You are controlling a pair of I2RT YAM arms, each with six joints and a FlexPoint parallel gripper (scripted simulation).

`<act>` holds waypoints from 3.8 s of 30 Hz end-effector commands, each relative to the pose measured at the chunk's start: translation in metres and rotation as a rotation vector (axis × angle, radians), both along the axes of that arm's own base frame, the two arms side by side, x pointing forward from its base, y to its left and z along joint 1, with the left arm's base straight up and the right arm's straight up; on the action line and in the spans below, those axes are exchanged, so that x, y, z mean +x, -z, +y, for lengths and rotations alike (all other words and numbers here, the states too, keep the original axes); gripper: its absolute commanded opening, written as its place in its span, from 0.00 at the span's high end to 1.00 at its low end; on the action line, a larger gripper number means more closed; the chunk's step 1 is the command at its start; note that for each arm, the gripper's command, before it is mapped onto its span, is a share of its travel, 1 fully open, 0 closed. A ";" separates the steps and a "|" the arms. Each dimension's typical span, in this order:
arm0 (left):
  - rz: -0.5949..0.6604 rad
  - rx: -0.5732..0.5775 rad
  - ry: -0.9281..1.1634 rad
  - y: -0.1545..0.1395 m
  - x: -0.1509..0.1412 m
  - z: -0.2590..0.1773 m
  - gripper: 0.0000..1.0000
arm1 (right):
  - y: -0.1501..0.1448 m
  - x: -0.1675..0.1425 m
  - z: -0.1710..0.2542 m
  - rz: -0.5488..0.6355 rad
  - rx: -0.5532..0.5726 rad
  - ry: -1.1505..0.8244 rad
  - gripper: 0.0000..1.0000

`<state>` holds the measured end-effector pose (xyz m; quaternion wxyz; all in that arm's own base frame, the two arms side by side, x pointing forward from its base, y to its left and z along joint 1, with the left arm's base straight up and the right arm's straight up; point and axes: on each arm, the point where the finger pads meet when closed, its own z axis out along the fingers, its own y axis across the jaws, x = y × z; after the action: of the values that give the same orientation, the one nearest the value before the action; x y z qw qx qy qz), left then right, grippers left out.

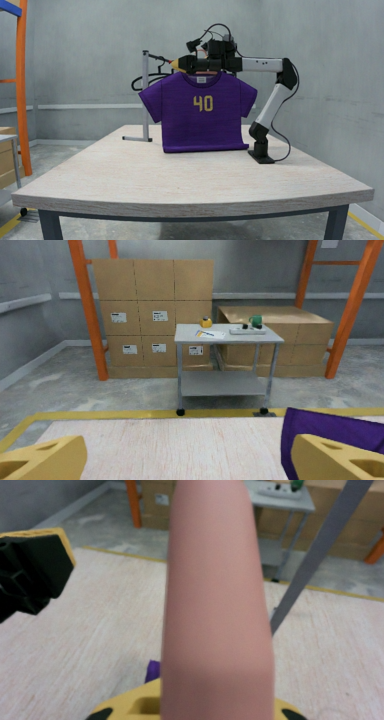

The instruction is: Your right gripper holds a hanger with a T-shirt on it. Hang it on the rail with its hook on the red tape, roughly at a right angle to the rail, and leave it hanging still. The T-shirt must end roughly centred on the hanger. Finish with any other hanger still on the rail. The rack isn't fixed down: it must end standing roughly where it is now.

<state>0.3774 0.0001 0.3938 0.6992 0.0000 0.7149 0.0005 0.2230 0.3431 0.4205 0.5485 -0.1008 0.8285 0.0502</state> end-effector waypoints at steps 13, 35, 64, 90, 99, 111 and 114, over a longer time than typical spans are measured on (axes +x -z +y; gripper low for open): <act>-0.022 -0.001 0.001 -0.008 -0.002 0.000 0.00 | -0.023 0.014 -0.126 -0.036 0.057 -0.017 1.00; -0.022 -0.001 0.001 -0.008 -0.002 0.000 0.00 | -0.018 0.020 -0.152 -0.040 0.048 0.007 1.00; -0.022 -0.001 0.001 -0.008 -0.002 0.000 0.00 | -0.017 0.018 -0.171 -0.052 0.044 0.294 1.00; 0.051 0.011 0.573 -0.096 -0.120 -0.160 0.00 | -0.028 0.041 -0.143 -0.074 0.092 0.328 1.00; 0.025 0.002 0.789 -0.137 -0.163 -0.216 0.00 | -0.036 0.110 -0.165 -0.086 0.087 0.291 1.00; 0.008 -0.004 0.862 -0.152 -0.178 -0.235 0.00 | -0.034 0.200 -0.212 -0.071 0.055 0.345 1.00; 0.007 -0.004 0.863 -0.152 -0.178 -0.234 0.00 | -0.031 0.211 -0.224 -0.055 0.035 0.387 1.00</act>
<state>0.2025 -0.2376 0.5387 0.6295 0.3037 0.6537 -0.2901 0.4202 0.1148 0.4195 0.5349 0.0719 0.8386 -0.0743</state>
